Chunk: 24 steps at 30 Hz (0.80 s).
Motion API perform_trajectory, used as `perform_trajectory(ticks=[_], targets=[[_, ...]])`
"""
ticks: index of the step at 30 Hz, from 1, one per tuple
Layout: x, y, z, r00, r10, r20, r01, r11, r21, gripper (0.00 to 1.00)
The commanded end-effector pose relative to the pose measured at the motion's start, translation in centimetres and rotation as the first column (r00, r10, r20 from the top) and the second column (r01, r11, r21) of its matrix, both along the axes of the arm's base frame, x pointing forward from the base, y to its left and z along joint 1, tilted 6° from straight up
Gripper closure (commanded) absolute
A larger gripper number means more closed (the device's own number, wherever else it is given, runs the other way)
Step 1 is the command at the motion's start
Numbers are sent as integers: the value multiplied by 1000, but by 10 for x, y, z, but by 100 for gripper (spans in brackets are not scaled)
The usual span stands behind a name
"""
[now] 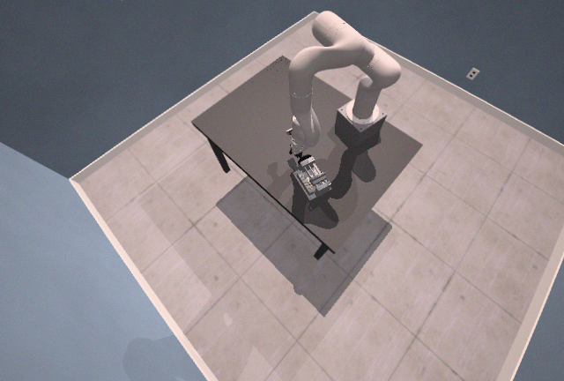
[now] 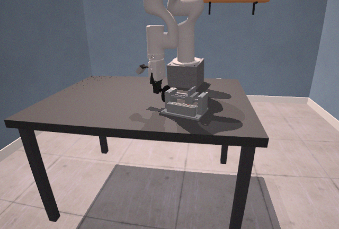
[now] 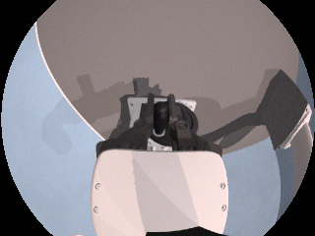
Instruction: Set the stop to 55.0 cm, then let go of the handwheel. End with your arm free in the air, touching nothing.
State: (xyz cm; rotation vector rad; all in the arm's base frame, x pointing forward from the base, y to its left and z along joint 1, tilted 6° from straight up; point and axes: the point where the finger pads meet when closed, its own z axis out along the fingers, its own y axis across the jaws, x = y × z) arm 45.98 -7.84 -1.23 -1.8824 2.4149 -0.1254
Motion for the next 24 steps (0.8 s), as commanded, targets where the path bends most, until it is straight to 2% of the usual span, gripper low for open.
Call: perform_trajectory(ticks=[1, 24], targets=[[3, -1, -2, 1000, 0, -1, 0, 1000, 1, 94], [14, -3, -31, 1000, 0, -1, 0, 1000, 1, 94]])
